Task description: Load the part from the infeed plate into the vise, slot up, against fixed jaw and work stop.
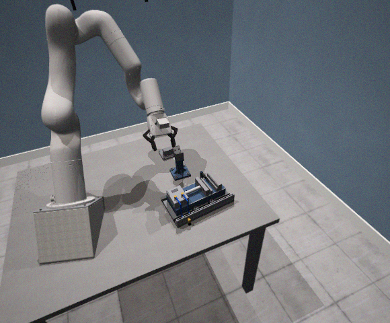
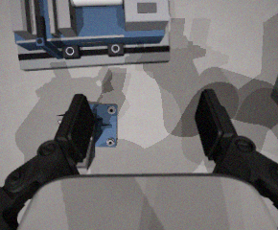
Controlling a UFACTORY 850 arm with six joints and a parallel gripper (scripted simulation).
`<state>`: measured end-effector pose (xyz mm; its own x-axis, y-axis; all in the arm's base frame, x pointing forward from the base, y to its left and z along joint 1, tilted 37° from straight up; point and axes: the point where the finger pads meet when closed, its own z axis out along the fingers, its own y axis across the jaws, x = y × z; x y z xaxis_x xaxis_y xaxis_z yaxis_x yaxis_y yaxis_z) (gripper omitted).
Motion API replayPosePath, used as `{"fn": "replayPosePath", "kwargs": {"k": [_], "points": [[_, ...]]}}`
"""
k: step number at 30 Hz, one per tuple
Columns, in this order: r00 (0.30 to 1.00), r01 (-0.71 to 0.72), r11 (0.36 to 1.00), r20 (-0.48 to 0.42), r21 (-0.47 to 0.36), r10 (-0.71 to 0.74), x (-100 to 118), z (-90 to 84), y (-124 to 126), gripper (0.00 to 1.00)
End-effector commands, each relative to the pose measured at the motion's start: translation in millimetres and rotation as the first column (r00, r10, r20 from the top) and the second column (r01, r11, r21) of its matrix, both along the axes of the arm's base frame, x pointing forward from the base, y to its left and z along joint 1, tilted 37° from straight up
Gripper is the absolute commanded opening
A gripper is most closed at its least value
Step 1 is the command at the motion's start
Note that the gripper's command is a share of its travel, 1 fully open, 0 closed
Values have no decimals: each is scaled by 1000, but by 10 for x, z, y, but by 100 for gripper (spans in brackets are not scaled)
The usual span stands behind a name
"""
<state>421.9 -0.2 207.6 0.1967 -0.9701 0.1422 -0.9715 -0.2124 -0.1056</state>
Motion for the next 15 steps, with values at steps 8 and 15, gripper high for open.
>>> {"fn": "replayPosePath", "kwargs": {"k": [8, 15], "points": [[1000, -6, 986, -12, 165, 8, 62, 310, 349, 100], [1000, -8, 972, -12, 235, 12, 92, 452, 516, 100]]}}
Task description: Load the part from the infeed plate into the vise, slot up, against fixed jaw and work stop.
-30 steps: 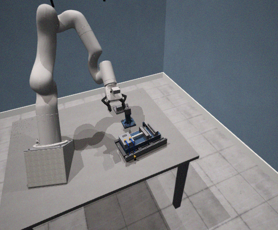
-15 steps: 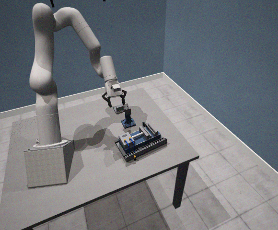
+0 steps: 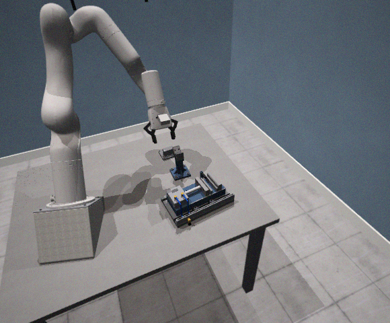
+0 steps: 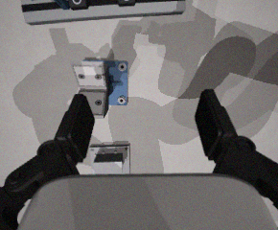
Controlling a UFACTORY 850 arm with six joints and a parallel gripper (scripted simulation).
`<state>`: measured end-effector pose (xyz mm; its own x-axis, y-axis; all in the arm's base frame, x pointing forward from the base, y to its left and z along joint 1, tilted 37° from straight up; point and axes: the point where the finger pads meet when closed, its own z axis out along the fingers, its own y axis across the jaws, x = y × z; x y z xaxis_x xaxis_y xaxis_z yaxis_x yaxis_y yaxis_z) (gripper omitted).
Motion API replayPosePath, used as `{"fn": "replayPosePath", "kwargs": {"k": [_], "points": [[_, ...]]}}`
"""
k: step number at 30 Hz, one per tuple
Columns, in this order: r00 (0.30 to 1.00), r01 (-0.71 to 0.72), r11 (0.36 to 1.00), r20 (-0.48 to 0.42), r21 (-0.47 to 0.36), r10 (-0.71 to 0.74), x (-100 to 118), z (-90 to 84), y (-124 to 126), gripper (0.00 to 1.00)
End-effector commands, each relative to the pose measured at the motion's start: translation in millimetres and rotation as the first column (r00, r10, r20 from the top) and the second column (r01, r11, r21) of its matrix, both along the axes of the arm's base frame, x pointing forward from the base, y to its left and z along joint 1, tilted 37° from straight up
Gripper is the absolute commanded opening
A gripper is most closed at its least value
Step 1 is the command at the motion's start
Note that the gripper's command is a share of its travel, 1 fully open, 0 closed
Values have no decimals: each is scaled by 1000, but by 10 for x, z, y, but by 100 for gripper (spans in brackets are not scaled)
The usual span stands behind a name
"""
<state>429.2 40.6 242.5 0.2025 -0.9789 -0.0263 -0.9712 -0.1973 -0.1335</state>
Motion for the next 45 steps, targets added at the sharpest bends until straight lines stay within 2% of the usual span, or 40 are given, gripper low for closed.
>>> {"fn": "replayPosePath", "kwargs": {"k": [1, 2, 5, 8, 11, 14, 19, 23, 32, 33, 45], "points": [[1000, -4, 994, -9, 105, 5, 30, 179, 192, 100], [1000, -4, 994, -9, 105, 5, 30, 179, 192, 100], [1000, -6, 983, -9, 182, 8, 62, 336, 365, 100], [1000, -6, 983, -9, 182, 8, 62, 336, 365, 100], [1000, -7, 955, -14, 297, 12, 105, 568, 634, 100], [1000, -7, 943, -15, 333, 13, 119, 642, 721, 100], [1000, -7, 881, -19, 474, 18, 176, 949, 1077, 100], [1000, -8, 845, -20, 534, 21, 202, 1089, 1237, 100], [1000, -8, 830, -19, 558, 23, 215, 1149, 1300, 100], [1000, -8, 830, -19, 558, 23, 215, 1149, 1300, 89], [1000, -8, 830, -19, 558, 23, 215, 1149, 1300, 89]]}}
